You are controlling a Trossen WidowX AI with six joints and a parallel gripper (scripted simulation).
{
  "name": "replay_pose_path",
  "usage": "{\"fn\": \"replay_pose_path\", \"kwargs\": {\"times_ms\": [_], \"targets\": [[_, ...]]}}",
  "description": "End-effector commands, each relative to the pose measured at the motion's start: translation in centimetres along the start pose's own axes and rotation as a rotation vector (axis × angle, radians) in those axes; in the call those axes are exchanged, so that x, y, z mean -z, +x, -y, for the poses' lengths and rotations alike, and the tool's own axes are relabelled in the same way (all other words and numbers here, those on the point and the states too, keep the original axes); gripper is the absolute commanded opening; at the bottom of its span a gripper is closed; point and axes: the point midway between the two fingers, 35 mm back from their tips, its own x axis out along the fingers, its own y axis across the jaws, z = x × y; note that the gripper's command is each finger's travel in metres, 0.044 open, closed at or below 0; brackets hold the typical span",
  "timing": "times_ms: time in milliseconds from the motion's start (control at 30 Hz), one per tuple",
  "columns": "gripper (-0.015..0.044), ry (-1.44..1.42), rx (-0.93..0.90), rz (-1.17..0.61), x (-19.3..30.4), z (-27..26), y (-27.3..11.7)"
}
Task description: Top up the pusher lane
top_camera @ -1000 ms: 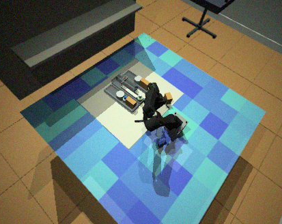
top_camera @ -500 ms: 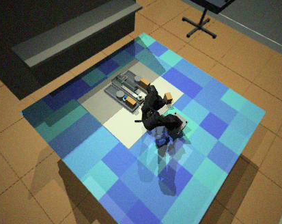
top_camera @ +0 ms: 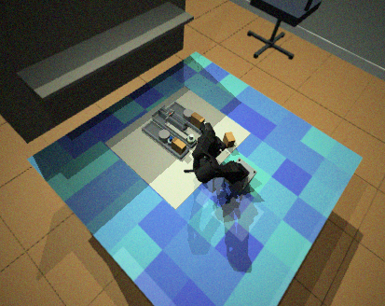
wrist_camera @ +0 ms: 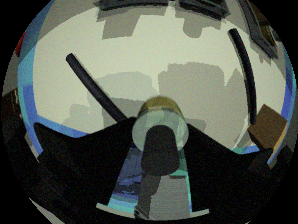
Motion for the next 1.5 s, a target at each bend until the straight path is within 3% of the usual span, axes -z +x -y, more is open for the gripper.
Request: {"fn": "replay_pose_path", "kwargs": {"times_ms": [0, 200, 767, 933, 1467], "targets": [[0.0144, 0.003, -0.003, 0.001, 0.0, 0.0, 0.0], [0.0000, 0.004, 0.005, 0.003, -0.6, 0.2, -1.7], [0.0000, 0.004, 0.002, 0.000, -1.1, 0.3, -10.6], [0.0000, 0.002, 0.003, 0.001, -1.4, 0.4, -10.6], [0.0000, -0.032, 0.007, 0.006, -8.7, 3.0, -7.3]]}}
